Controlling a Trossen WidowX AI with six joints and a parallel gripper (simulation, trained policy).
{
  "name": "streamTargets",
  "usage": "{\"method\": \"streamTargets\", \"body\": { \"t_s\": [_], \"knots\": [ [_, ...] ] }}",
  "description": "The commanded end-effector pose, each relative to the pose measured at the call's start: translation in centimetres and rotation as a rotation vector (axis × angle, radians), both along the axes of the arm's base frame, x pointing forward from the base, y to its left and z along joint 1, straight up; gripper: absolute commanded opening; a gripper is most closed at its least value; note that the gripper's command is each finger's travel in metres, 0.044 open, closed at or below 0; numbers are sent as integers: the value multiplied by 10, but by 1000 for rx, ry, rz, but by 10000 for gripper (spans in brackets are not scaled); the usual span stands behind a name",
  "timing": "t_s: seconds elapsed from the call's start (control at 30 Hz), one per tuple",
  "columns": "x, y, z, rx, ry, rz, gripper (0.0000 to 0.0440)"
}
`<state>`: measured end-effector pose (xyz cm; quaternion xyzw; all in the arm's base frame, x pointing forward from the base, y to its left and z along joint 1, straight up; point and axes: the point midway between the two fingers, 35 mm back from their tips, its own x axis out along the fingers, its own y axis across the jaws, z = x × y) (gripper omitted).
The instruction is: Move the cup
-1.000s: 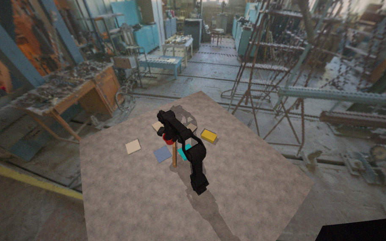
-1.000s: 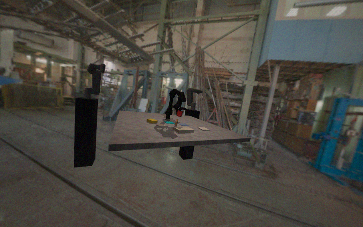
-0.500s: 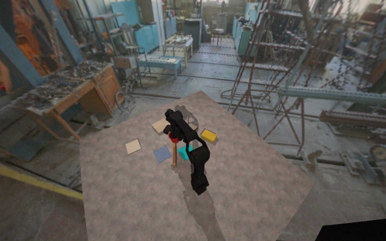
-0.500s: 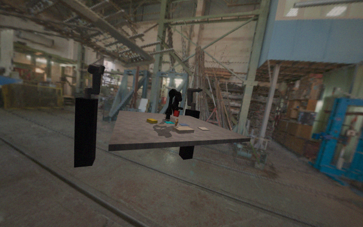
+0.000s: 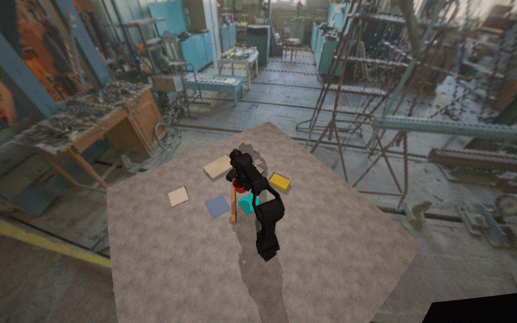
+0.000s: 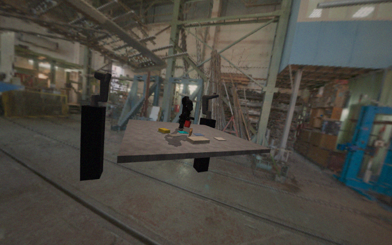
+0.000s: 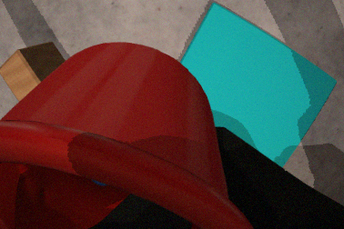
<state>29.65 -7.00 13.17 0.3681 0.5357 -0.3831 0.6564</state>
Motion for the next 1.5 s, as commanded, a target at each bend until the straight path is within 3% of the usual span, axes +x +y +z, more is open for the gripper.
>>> {"method": "streamTargets", "body": {
  "t_s": [0.0, 0.83, 1.0, 1.13, 1.47],
  "knots": [
    [-4, -4, -7, -5, 0, -5, 0],
    [-48, -8, -64, -4, 37, -52, 10],
    [-50, -12, -69, -9, 18, -66, 61],
    [-46, -15, -64, -11, -34, -77, 152],
    [-51, -13, -53, -4, -106, -64, 174]
  ]
}}
